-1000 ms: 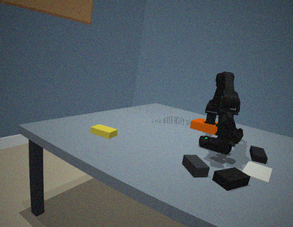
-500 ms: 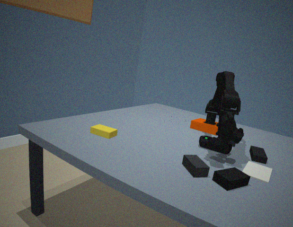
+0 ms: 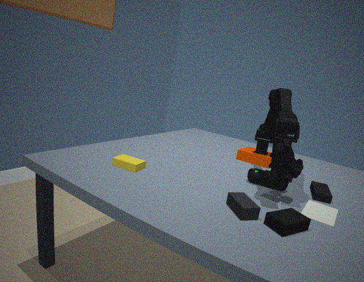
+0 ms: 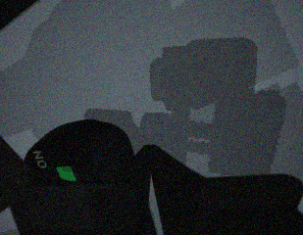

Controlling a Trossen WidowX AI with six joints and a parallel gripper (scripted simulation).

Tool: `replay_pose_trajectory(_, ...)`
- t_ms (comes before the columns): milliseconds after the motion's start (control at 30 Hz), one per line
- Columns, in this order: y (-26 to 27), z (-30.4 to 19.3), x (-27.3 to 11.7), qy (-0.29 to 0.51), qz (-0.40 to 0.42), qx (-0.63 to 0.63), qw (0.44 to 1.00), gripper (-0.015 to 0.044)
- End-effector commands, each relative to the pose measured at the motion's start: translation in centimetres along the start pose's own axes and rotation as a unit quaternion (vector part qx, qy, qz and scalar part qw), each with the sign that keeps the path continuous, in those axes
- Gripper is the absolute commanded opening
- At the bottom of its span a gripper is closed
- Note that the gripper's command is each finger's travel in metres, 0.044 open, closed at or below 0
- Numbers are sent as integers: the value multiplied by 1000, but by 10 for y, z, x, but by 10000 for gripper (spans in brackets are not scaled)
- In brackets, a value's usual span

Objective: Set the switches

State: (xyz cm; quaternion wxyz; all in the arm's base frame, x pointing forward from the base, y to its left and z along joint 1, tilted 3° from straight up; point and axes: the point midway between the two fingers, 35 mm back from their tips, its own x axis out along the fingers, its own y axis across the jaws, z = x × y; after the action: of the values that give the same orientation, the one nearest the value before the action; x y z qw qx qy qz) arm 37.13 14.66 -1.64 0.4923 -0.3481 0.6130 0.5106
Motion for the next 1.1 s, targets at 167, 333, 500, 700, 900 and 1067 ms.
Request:
replay_pose_trajectory(167,-12,1,-21,3,4,1,1000,0)
replay_pose_trajectory(333,-25,-2,-51,7,10,2,1000,0)
replay_pose_trajectory(500,-27,-4,-59,8,12,2,1000,0)
replay_pose_trajectory(700,-20,-11,-66,5,-19,-15,1000,0)
replay_pose_trajectory(900,-3,-27,-72,1,-73,-43,996,0)
replay_pose_trajectory(1067,15,-44,-71,1,-117,-65,991,0)
